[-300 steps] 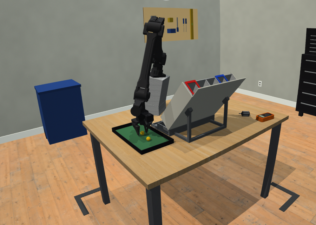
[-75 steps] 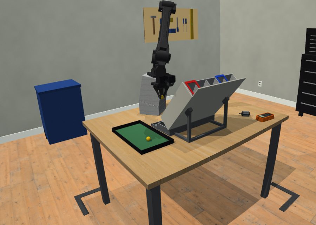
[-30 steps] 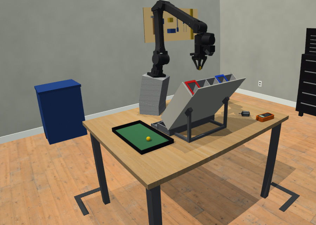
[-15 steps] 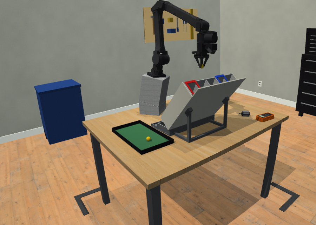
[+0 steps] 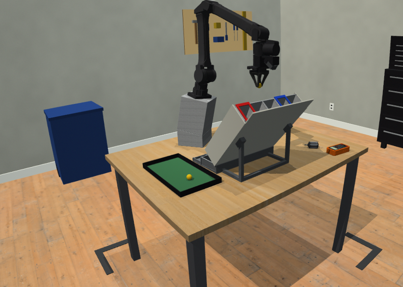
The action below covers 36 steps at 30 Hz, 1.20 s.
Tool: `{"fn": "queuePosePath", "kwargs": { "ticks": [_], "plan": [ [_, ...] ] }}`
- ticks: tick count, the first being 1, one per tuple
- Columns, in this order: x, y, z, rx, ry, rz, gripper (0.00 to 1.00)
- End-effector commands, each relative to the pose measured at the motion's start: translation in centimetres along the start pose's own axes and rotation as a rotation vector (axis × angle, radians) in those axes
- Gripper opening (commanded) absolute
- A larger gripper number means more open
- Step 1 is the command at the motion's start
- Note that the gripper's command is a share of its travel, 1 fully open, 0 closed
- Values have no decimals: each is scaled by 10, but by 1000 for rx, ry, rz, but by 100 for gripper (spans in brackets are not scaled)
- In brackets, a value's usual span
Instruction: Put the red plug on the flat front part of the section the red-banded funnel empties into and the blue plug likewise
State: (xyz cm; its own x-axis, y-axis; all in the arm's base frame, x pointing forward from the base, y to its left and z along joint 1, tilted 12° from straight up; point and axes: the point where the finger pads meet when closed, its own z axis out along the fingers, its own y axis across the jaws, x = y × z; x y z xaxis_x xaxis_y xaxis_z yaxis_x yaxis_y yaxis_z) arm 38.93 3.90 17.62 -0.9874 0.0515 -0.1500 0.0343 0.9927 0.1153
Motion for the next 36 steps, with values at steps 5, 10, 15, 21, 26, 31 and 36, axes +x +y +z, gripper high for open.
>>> {"fn": "queuePosePath", "kwargs": {
  "ticks": [5, 10, 15, 21, 26, 31, 36],
  "plan": [
    [-46, -2, -19, -2, -40, -2, 0],
    [-75, -2, -19, -3, -40, -3, 0],
    [-99, -3, -19, -2, -39, -2, 0],
    [-128, -3, -19, -2, -39, -2, 0],
    [-151, -2, -18, -3, -38, -5, 0],
    [-167, -3, -18, -2, -38, -4, 0],
    [-173, -3, -18, -2, -38, -1, 0]
  ]
}}
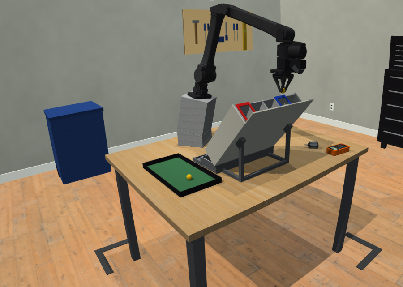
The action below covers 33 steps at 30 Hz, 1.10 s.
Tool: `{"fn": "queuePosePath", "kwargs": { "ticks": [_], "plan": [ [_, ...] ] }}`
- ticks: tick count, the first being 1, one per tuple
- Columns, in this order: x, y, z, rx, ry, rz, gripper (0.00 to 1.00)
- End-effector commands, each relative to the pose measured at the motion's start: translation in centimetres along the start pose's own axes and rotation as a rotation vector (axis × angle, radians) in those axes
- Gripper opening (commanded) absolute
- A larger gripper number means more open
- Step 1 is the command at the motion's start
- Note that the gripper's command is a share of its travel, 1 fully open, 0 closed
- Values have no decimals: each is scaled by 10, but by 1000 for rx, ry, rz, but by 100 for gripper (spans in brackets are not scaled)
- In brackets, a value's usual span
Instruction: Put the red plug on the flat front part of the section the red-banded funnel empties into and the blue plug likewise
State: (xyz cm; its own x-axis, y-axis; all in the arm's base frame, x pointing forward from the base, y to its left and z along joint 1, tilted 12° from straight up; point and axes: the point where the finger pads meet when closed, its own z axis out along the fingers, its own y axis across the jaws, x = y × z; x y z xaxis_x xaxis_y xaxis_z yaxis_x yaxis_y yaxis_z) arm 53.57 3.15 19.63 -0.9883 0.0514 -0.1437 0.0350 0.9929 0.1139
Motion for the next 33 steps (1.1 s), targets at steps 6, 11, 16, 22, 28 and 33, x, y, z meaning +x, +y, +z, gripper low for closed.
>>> {"fn": "queuePosePath", "kwargs": {
  "ticks": [6, 11, 16, 22, 28, 33],
  "plan": [
    [-28, -1, -34, -6, -69, -6, 0],
    [-28, -1, -35, -6, -73, -7, 0],
    [-28, -1, -35, -6, -74, -7, 0],
    [-28, -1, -35, -6, -74, -7, 0],
    [-28, -1, -35, -6, -74, -7, 0],
    [-28, -1, -35, -6, -74, -7, 0]
  ]
}}
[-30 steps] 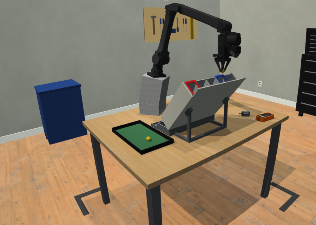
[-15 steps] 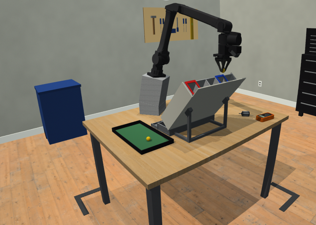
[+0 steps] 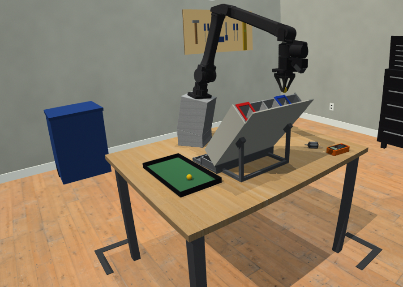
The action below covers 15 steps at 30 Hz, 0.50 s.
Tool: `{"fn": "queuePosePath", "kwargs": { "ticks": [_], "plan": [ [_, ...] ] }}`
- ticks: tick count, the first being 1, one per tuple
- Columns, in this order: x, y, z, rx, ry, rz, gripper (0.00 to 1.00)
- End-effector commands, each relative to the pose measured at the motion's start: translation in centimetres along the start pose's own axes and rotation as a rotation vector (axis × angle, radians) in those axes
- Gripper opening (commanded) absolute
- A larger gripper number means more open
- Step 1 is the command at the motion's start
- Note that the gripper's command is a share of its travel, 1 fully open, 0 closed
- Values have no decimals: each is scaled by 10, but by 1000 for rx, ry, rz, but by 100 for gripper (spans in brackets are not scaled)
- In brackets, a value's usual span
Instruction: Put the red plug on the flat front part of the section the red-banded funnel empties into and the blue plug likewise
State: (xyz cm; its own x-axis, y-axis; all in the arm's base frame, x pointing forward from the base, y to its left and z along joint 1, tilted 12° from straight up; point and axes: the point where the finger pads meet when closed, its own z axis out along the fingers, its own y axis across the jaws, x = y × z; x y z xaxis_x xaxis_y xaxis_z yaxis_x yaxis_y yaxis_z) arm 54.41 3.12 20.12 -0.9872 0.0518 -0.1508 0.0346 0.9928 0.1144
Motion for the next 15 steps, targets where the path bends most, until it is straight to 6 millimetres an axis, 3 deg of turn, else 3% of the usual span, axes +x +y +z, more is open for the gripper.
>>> {"fn": "queuePosePath", "kwargs": {
  "ticks": [1, 6, 8, 10, 15],
  "plan": [
    [-20, -1, -32, -5, -67, -6, 0],
    [-21, -1, -28, -6, -68, -7, 0],
    [-20, 0, -13, -5, -54, -6, 0],
    [-5, 0, 11, -2, -2, -1, 0],
    [-4, 7, 19, -3, -1, -2, 0]
  ]
}}
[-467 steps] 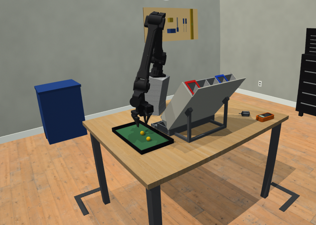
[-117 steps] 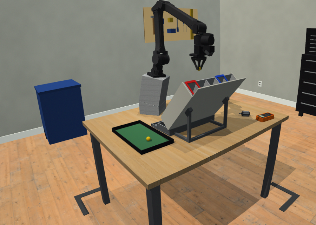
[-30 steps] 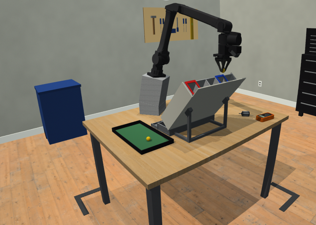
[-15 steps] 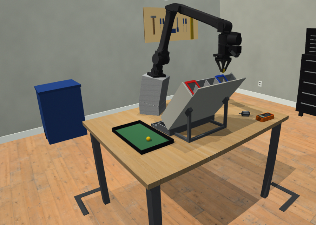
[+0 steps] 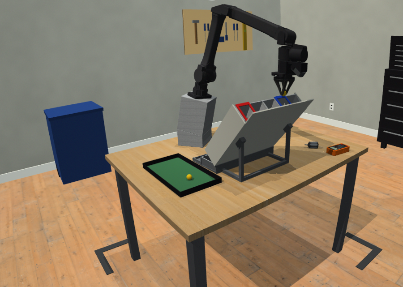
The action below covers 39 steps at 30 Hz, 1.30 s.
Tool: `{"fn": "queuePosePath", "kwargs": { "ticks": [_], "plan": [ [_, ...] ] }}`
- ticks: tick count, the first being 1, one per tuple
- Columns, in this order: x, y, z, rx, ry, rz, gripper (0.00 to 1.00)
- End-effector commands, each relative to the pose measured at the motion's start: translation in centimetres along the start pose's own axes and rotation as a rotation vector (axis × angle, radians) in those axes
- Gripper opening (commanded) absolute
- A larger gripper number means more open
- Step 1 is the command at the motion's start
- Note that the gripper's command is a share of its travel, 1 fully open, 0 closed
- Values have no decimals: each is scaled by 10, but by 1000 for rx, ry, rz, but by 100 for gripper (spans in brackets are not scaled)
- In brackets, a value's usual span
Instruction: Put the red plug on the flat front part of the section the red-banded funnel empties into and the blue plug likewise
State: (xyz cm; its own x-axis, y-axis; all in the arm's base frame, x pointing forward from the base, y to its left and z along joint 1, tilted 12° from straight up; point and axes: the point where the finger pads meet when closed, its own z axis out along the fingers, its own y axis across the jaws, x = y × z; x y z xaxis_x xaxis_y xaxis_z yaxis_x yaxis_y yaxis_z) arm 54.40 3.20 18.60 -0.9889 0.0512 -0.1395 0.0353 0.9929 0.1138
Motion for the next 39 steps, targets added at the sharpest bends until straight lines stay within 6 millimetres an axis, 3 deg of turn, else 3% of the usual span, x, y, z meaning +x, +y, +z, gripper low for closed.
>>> {"fn": "queuePosePath", "kwargs": {
  "ticks": [1, 3, 5, 7, 9, 11, 15, 38, 39],
  "plan": [
    [-28, 12, -25, -10, -88, -8, 0],
    [-23, 12, -23, -10, -88, -7, 0],
    [-9, 8, 8, -4, -25, 0, 0],
    [-8, 6, 16, -2, -13, 2, 0],
    [-20, 9, 1, -6, -52, -3, 0],
    [-19, 10, -17, -8, -79, -6, 0],
    [-18, 9, -9, -7, -63, -4, 0],
    [-18, 9, -9, -7, -63, -4, 0],
    [-18, 9, -9, -7, -63, -4, 56]
  ]
}}
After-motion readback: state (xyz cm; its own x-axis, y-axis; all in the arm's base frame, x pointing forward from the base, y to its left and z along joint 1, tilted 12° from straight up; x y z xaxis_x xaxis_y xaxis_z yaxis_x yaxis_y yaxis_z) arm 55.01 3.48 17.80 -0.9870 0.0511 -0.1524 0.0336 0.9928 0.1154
